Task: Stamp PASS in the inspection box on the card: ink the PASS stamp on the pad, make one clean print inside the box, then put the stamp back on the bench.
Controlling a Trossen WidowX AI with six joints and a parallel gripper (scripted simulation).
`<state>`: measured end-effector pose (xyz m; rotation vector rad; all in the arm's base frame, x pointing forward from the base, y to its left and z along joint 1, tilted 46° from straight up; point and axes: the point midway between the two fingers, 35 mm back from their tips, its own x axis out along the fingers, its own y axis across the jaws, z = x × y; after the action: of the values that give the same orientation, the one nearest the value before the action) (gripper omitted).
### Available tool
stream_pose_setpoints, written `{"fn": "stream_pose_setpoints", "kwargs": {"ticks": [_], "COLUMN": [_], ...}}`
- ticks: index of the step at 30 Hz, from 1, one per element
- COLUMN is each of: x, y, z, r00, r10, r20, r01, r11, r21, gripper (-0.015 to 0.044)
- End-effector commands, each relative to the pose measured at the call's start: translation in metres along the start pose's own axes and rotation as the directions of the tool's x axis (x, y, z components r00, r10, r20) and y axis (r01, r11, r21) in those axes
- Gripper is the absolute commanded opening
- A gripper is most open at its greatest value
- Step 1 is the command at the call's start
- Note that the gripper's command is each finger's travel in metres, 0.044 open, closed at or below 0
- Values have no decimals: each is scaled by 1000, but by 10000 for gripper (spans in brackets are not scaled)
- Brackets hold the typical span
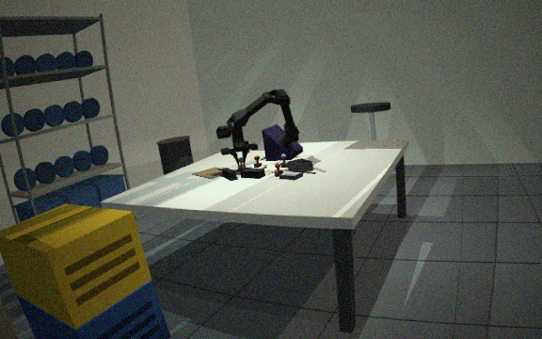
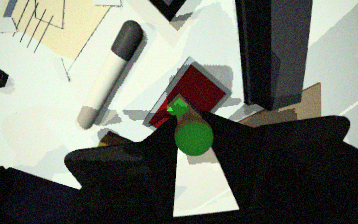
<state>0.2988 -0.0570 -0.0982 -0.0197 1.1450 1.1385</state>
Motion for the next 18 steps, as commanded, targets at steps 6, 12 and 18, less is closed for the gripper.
{"fn": "stream_pose_setpoints", "kwargs": {"ticks": [6,12,18], "x": [-4,-7,-11], "y": [0,0,0], "z": [0,0,1], "r00": [1000,1000,1000], "r10": [2,2,1], "r20": [1,0,0], "r01": [-2,-2,-1], "r11": [1000,1000,1000], "r21": [1,1,1], "gripper": [0,0,0]}}
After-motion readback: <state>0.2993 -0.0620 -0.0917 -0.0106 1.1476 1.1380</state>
